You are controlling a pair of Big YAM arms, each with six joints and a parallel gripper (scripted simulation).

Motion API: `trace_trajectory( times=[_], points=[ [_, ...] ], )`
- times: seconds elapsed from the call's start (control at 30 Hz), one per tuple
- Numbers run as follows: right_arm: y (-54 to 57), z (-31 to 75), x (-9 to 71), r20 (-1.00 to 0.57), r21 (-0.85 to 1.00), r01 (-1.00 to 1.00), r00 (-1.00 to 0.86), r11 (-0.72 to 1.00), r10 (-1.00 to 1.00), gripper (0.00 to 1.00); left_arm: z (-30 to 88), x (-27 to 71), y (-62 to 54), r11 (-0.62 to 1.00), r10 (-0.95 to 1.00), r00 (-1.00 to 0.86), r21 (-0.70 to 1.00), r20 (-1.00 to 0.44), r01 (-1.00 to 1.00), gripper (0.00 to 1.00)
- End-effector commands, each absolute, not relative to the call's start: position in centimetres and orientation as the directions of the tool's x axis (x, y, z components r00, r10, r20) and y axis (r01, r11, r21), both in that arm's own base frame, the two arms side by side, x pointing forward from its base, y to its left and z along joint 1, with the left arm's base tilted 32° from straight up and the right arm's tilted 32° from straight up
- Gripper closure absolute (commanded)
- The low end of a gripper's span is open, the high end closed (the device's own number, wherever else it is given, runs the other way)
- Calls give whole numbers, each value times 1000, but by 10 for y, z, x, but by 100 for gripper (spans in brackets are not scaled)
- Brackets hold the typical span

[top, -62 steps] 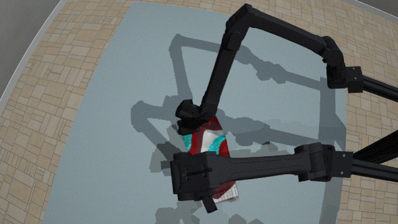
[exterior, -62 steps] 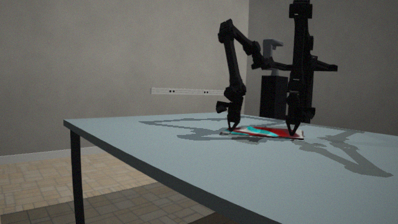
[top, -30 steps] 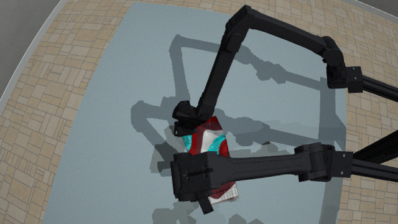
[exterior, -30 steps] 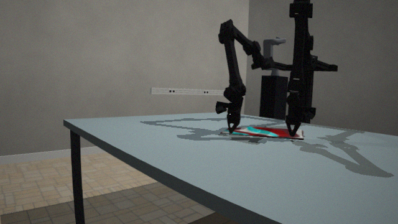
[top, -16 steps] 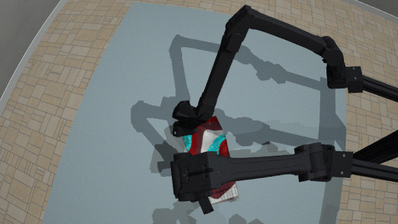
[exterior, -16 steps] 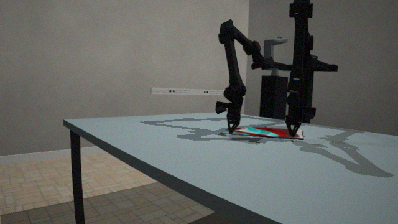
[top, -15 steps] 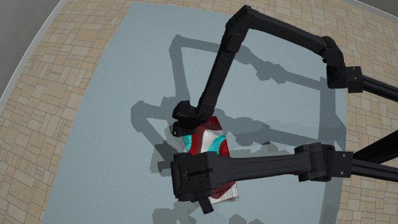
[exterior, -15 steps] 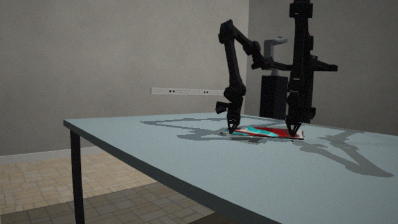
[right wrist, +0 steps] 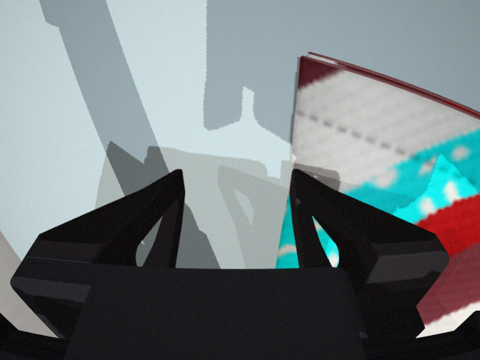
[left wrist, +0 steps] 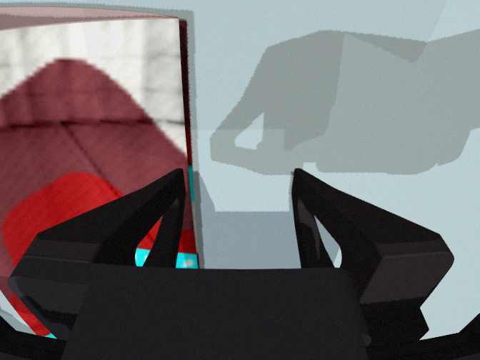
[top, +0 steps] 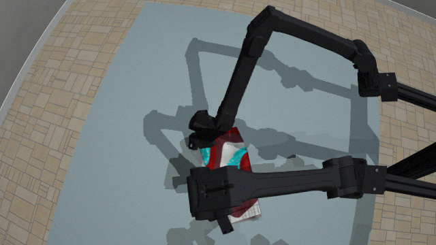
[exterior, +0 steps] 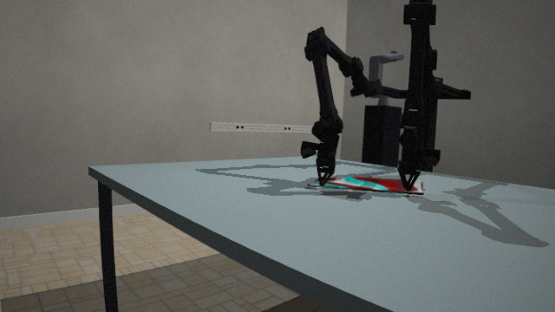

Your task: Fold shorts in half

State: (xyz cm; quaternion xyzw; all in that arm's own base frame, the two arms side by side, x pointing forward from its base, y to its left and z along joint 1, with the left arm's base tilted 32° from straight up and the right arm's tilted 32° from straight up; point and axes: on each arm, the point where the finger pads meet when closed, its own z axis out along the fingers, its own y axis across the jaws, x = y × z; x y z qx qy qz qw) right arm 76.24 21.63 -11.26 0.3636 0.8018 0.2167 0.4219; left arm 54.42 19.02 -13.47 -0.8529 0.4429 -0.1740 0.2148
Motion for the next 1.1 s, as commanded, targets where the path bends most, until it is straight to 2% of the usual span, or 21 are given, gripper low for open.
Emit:
trace_trajectory(
  times=[0.0,0.3,0.33,0.4,1.07],
  points=[
    [218,-120,761,-518,648,409,-383,643,765,46,-137,542,182,-499,-842,529,-523,104,-691,46],
    [217,-121,760,-519,645,411,-383,644,764,46,-134,551,184,-496,-843,527,-534,107,-685,46],
    [225,-83,765,-523,683,369,-356,631,775,46,-119,546,182,-499,-840,531,-549,115,-670,46],
    [225,-83,765,-523,683,369,-356,631,775,46,-119,546,182,-499,-840,531,-549,115,-670,46],
    [200,-59,717,-519,686,380,-342,621,783,46,-100,495,159,-509,-832,542,-550,118,-662,46]
  ],
)
